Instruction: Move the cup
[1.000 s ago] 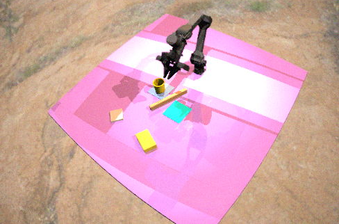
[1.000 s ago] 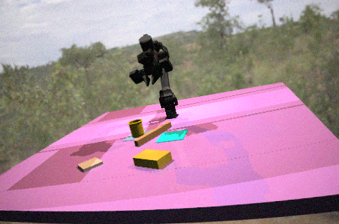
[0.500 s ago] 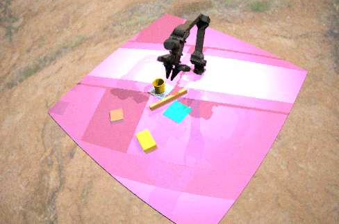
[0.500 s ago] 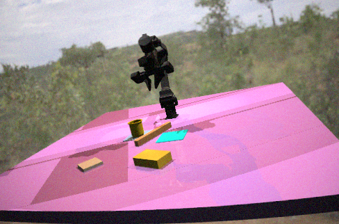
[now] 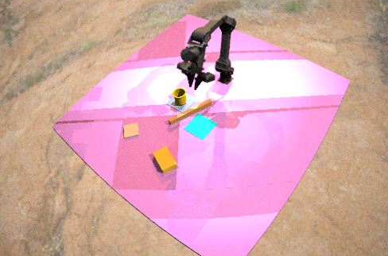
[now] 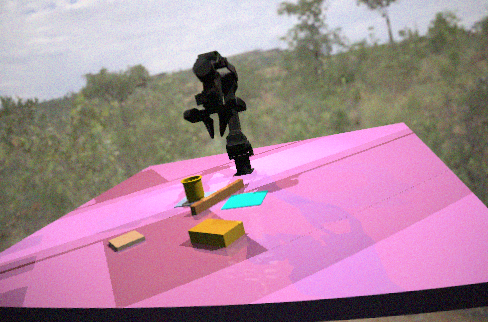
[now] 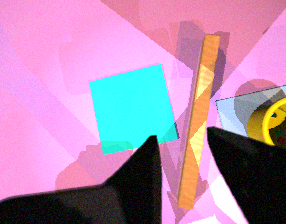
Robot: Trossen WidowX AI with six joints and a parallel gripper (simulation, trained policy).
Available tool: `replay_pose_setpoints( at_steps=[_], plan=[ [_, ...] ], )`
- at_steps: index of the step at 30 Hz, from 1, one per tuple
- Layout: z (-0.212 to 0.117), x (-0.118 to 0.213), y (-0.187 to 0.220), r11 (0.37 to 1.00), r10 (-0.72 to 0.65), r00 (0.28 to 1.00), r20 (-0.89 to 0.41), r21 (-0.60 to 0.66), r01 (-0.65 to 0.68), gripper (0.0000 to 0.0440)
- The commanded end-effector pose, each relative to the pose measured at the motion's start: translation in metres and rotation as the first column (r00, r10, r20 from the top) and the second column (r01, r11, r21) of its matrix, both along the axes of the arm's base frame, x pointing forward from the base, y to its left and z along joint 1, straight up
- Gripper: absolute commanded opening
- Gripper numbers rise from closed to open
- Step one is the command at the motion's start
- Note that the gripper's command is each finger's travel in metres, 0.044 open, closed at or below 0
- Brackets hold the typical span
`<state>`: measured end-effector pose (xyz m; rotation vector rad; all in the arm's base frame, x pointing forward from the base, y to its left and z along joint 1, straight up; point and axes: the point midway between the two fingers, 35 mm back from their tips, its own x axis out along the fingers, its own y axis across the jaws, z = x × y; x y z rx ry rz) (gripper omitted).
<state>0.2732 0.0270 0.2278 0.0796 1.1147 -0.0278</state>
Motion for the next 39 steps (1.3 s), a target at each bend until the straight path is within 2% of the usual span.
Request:
replay_pose_setpoints(
  at_steps=[1, 24, 39],
  plan=[
    [-0.003, -0.001, -0.005, 1.000, 0.007, 0.999, -0.053, -0.023, -0.008, 0.0129],
    [-0.042, -0.006, -0.039, 0.992, 0.043, 0.938, -0.345, -0.098, -0.081, 0.0142],
    [-0.075, -0.010, -0.064, 0.988, 0.052, 0.893, -0.447, -0.108, -0.112, 0.0167]
  ],
)
